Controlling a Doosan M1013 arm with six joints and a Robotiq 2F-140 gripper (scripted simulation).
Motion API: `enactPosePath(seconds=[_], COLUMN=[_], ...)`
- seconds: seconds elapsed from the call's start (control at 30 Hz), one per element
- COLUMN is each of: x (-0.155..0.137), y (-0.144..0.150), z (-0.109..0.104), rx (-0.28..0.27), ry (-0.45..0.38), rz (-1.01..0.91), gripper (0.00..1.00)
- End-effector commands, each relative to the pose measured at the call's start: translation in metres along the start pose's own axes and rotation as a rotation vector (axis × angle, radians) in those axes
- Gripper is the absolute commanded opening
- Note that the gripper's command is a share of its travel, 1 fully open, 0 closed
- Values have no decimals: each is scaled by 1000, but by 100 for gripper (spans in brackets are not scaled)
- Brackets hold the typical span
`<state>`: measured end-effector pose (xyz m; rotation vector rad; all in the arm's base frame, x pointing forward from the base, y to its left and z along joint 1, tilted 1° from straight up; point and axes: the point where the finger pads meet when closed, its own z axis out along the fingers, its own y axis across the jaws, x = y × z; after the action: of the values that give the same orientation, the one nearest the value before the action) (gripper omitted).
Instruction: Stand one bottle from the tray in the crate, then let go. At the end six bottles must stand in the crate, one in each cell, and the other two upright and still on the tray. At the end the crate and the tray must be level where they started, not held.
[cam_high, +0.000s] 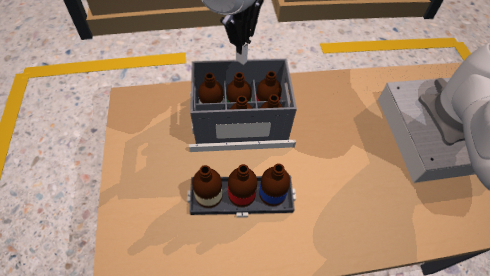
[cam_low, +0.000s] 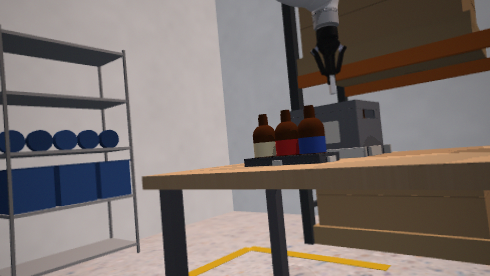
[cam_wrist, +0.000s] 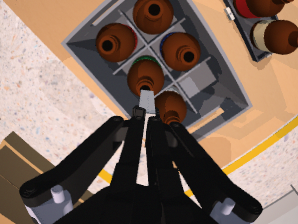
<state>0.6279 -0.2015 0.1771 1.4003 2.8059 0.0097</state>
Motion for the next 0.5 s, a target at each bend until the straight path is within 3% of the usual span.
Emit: enactPosePath(seconds=[0.0, 0.07, 0.37, 0.4, 0.47], x=[13, 43, 148, 159, 182], y=[25, 67, 162, 173, 196], z=[1, 1, 1, 1, 0], rx=[-5, -4, -5, -5, -5], ry=[0, 0, 0, 0, 0], rz=[8, 15, 41, 41, 41], gripper=[0, 0, 0, 38, 38])
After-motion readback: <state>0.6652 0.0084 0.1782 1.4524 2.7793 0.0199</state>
